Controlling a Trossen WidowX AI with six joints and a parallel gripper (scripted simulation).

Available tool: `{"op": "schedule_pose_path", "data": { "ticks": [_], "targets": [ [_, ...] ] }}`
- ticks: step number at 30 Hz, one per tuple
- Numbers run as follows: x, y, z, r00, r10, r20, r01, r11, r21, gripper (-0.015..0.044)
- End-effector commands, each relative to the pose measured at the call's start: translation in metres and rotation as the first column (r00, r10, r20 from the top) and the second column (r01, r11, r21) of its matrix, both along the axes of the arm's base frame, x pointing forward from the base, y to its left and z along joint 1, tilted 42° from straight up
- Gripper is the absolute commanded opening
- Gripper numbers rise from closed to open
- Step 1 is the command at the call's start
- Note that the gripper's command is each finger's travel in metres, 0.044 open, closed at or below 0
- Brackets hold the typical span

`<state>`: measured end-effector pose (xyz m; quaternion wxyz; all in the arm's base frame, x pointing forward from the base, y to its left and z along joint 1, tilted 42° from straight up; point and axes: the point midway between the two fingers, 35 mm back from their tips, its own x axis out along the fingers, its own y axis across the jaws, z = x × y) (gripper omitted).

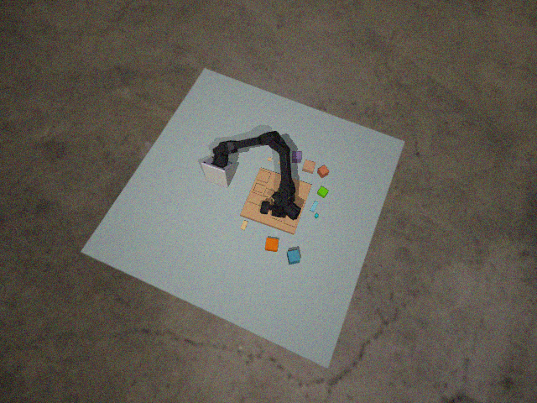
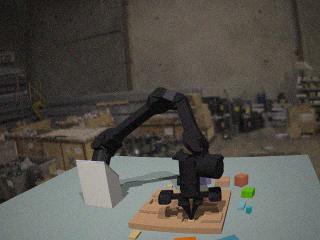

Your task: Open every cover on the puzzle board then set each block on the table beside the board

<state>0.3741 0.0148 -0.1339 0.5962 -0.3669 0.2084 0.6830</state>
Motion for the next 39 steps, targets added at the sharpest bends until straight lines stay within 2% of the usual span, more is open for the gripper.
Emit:
{"op": "schedule_pose_path", "data": {
  "ticks": [1, 9, 12, 14, 17, 21, 24, 27, 39],
  "targets": [
    [-0.0022, 0.0038, 0.0003, 1.0, -0.001, -0.006, 0.001, 1.0, 0.005, 0.0],
    [-0.0027, 0.0037, 0.0002, 0.999, -0.034, -0.035, 0.034, 0.999, 0.004, 0.0],
    [-0.0027, 0.0037, 0.0002, 0.974, -0.168, -0.154, 0.168, 0.986, -0.013, 0.0],
    [-0.0027, 0.0036, 0.0002, 0.913, -0.303, -0.273, 0.302, 0.952, -0.047, 0.0],
    [-0.0027, 0.0036, 0.0002, 0.752, -0.493, -0.437, 0.489, 0.862, -0.133, 0.0],
    [-0.0027, 0.0036, 0.0002, 0.436, -0.678, -0.592, 0.665, 0.686, -0.296, 0.0],
    [-0.0027, 0.0035, 0.0002, 0.151, -0.748, -0.646, 0.727, 0.527, -0.44, 0.0],
    [-0.0026, 0.0034, 0.0001, 0.012, -0.759, -0.651, 0.734, 0.449, -0.51, 0.0],
    [-0.0025, 0.0031, -0.0002, 0.003, -0.759, -0.651, 0.734, 0.443, -0.514, 0.0]
  ]
}}
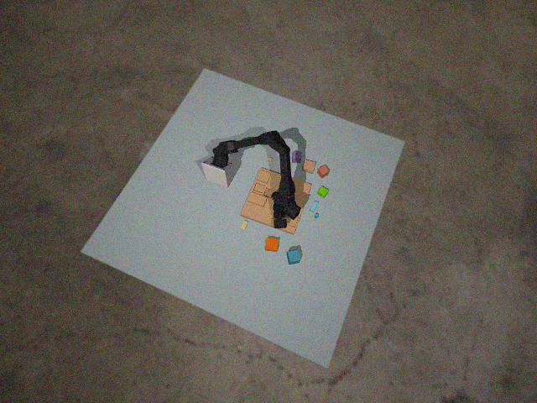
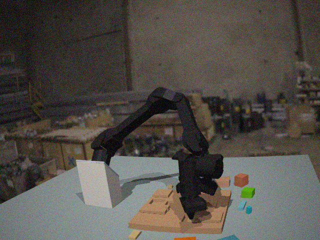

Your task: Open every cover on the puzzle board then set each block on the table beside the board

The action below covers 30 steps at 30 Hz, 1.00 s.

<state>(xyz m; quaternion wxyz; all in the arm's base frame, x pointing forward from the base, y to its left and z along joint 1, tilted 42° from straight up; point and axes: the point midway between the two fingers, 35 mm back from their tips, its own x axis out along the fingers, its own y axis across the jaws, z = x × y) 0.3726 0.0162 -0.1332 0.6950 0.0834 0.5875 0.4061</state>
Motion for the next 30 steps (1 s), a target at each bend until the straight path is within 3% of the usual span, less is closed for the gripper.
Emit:
{"op": "schedule_pose_path", "data": {
  "ticks": [1, 8, 12, 16, 17, 22, 30],
  "targets": [
    [0.0, 0.0, 0.0, 1.0, -0.002, -0.002, 0.002, 1.0, 0.0, 0.0],
    [0.0, -0.003, 0.003, 1.0, -0.014, -0.014, 0.014, 1.0, 0.0, 0.0],
    [0.0, -0.005, 0.004, 0.972, 0.178, 0.157, -0.179, 0.984, -0.008, 0.0],
    [0.0, -0.007, 0.006, 0.812, 0.435, 0.389, -0.441, 0.894, -0.079, 0.0],
    [0.0, -0.004, 0.004, 0.968, 0.186, 0.167, -0.188, 0.982, -0.008, 0.0026],
    [0.001, -0.009, 0.008, 0.934, 0.267, 0.239, -0.269, 0.963, -0.023, 0.0144],
    [0.002, -0.017, 0.017, 0.838, 0.407, 0.364, -0.411, 0.909, -0.068, 0.0144]
  ]
}}
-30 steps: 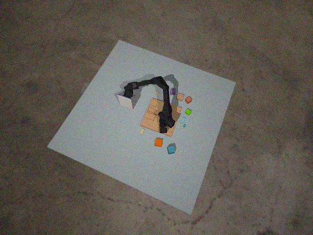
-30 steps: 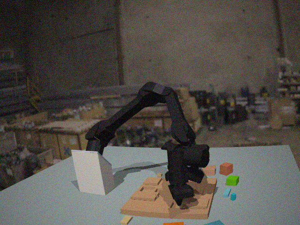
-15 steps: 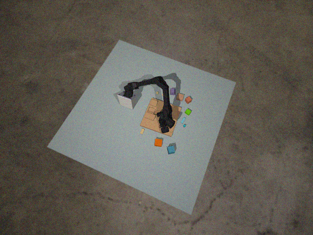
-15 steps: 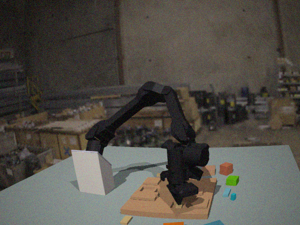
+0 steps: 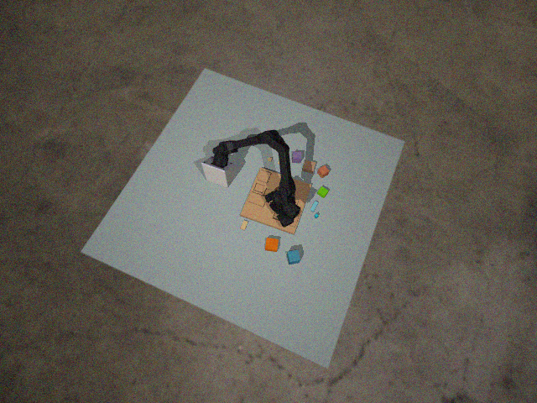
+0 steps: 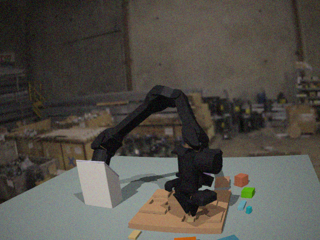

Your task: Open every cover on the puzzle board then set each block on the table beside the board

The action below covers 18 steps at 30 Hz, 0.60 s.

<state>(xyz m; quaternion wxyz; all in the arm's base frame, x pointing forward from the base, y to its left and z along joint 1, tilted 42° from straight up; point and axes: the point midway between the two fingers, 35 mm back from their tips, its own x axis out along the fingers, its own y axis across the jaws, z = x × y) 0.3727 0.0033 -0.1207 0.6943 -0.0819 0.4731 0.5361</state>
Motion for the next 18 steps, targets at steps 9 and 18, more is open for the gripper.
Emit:
{"op": "schedule_pose_path", "data": {
  "ticks": [9, 18],
  "targets": [
    [0.002, -0.014, 0.015, 0.945, 0.245, 0.219, -0.245, 0.969, -0.026, 0.0144],
    [0.002, -0.024, 0.025, 0.841, 0.403, 0.361, -0.406, 0.911, -0.073, 0.0144]
  ]
}}
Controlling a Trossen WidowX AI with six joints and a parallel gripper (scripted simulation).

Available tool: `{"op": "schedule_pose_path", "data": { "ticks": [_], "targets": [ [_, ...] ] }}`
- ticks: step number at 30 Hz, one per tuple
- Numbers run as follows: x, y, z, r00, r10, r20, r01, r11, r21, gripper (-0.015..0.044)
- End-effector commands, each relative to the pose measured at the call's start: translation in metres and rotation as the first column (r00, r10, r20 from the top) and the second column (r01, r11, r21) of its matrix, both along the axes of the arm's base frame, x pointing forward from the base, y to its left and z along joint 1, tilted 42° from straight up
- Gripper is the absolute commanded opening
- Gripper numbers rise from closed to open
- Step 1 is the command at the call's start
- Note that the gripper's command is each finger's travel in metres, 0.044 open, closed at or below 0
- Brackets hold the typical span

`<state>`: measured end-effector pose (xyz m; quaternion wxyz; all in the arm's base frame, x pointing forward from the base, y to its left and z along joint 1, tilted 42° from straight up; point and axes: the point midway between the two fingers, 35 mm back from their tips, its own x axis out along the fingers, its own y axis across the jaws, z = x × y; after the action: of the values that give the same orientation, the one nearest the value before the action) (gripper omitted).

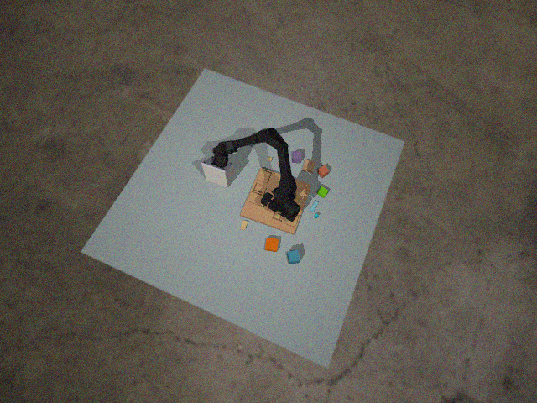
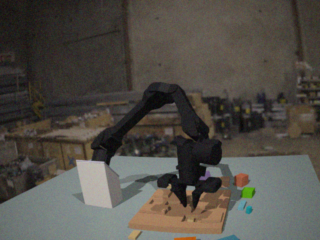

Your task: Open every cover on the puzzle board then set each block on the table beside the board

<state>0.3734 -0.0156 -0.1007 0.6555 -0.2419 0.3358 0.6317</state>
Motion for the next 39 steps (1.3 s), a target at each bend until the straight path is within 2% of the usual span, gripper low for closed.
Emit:
{"op": "schedule_pose_path", "data": {
  "ticks": [1, 8, 17, 27, 39],
  "targets": [
    [0.001, -0.006, 0.006, 0.992, 0.095, 0.085, -0.095, 0.995, -0.006, 0.0144],
    [0.001, -0.012, 0.013, 0.957, 0.217, 0.193, -0.217, 0.976, -0.019, 0.0144],
    [0.001, -0.01, 0.011, 0.956, 0.219, 0.196, -0.22, 0.975, -0.019, 0.0144],
    [0.0, 0.011, -0.012, 0.956, 0.219, 0.196, -0.22, 0.975, -0.017, 0.0144],
    [0.0, 0.012, -0.013, 0.956, 0.219, 0.196, -0.22, 0.975, -0.017, 0.0144]
  ]
}}
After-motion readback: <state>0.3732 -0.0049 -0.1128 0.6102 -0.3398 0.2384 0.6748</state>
